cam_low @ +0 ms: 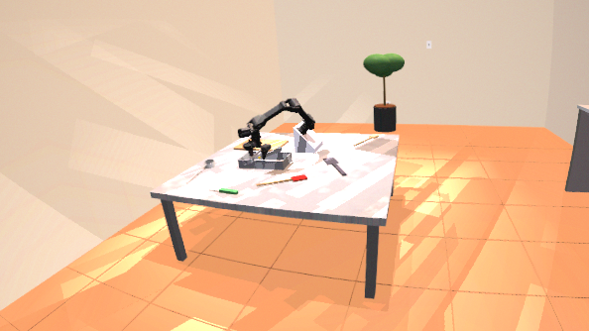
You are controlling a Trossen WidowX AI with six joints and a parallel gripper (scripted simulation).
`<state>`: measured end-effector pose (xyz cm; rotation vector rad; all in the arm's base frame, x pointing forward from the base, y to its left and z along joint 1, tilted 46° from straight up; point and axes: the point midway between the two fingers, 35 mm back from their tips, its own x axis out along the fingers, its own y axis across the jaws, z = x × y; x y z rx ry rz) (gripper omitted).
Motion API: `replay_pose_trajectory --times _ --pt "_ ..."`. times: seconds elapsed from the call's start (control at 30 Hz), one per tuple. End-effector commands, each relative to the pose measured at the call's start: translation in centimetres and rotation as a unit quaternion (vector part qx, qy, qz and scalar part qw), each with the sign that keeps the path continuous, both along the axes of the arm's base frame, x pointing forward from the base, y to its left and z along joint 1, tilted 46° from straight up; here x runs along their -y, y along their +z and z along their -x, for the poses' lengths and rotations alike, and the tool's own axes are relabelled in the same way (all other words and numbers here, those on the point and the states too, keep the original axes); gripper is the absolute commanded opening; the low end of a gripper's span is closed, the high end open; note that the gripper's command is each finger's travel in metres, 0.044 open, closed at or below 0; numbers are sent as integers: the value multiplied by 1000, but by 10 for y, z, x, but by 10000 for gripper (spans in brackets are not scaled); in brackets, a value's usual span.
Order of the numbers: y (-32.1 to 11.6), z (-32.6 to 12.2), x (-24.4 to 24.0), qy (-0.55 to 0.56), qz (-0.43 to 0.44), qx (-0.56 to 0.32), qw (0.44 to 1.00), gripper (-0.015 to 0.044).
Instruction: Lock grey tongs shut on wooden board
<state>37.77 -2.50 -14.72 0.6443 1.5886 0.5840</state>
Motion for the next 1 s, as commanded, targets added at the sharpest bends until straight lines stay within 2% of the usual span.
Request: replay_pose_trajectory --times 0.0,0.4,0.47,0.97 --pt "-5 3 -6 0 -3 -4 1000 440" --pt "-16 6 -19 0 -4 -4 1000 440" --pt "-14 4 -15 1 -2 -1 1000 388" --pt "-14 4 -15 1 -2 -1 1000 287"
